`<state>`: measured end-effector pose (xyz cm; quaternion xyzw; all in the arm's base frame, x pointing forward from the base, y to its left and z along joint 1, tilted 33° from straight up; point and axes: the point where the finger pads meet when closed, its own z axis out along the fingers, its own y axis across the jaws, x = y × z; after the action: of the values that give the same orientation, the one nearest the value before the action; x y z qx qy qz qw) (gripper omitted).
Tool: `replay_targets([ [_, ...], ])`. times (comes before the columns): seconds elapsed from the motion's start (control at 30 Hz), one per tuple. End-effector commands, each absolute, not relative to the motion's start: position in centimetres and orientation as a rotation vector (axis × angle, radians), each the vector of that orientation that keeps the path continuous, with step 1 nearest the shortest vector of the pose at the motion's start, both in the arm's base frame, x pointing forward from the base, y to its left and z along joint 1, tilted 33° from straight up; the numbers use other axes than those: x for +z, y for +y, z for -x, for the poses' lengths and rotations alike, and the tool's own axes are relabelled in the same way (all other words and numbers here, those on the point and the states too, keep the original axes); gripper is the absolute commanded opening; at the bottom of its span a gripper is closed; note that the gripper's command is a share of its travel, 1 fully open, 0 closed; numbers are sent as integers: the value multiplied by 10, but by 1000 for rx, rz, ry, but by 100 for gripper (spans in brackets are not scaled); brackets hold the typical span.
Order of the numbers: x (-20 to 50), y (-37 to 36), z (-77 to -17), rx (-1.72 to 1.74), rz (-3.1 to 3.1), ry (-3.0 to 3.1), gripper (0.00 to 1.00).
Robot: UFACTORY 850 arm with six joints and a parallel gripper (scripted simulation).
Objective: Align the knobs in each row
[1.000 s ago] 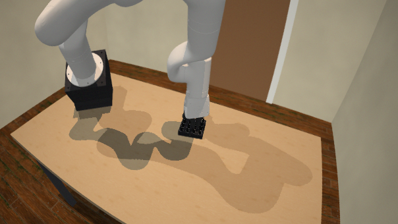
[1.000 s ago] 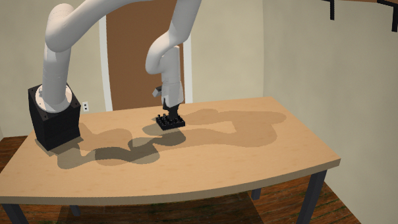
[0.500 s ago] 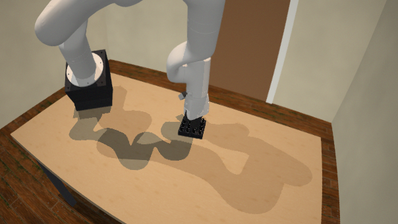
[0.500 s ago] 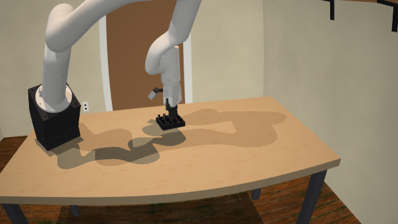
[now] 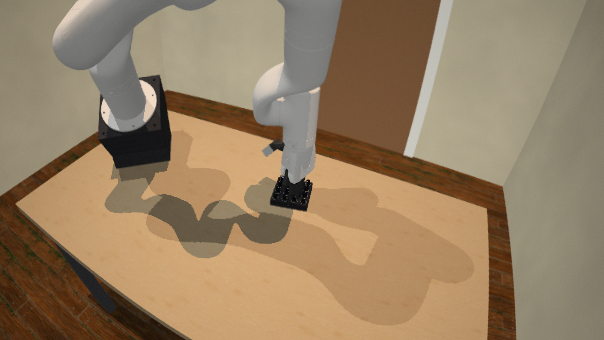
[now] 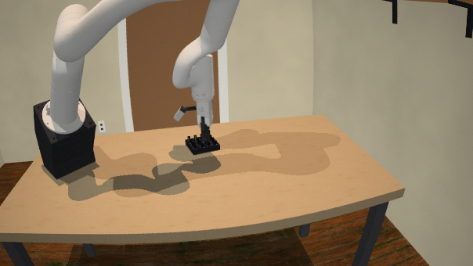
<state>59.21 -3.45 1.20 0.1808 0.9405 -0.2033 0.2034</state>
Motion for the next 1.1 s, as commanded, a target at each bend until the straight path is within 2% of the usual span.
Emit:
replay_targets([
  [0.0,13,-34,-593,-605,-384,2669,8],
  [1.03,13,-34,-593,-635,-246,2703,8],
  [1.07,13,-34,-593,-635,-246,2703,19],
])
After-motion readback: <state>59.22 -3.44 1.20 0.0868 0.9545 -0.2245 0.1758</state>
